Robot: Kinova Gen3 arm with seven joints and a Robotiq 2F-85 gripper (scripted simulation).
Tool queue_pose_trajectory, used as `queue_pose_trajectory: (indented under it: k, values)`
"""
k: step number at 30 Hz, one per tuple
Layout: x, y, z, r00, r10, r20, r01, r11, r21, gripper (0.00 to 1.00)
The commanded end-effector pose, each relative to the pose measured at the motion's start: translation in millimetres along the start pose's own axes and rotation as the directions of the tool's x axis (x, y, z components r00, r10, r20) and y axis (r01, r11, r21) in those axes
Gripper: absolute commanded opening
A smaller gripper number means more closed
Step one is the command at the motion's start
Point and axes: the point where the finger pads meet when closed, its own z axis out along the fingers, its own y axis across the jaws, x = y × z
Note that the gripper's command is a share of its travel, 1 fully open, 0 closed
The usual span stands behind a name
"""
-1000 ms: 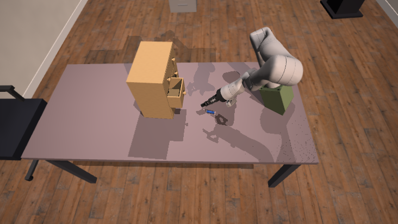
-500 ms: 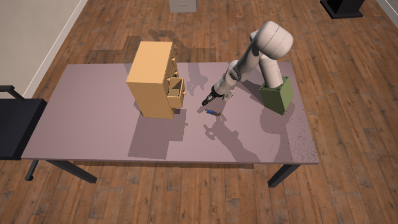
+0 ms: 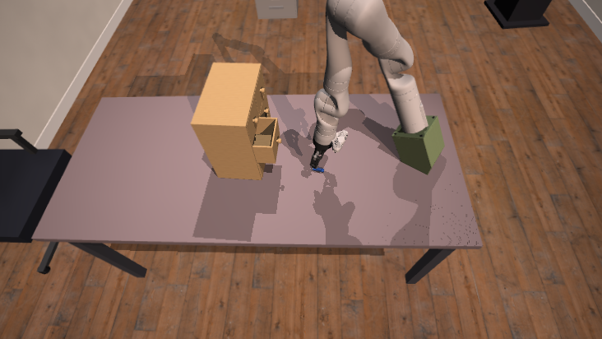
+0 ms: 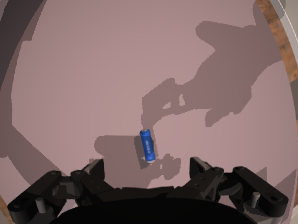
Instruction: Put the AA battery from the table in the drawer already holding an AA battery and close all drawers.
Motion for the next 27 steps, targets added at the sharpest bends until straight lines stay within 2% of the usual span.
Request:
queue_pose_trajectory:
  k: [1,26,27]
  values:
    - [-5.4,3.0,0.0,0.976,-0.183,-0.116,0.182,0.983,-0.020,1.00]
    - [-5.4,3.0,0.0,0.976,-0.183,-0.116,0.182,0.983,-0.020,1.00]
    - [-5.4,3.0,0.0,0.976,-0.183,-0.116,0.182,0.983,-0.020,0.29]
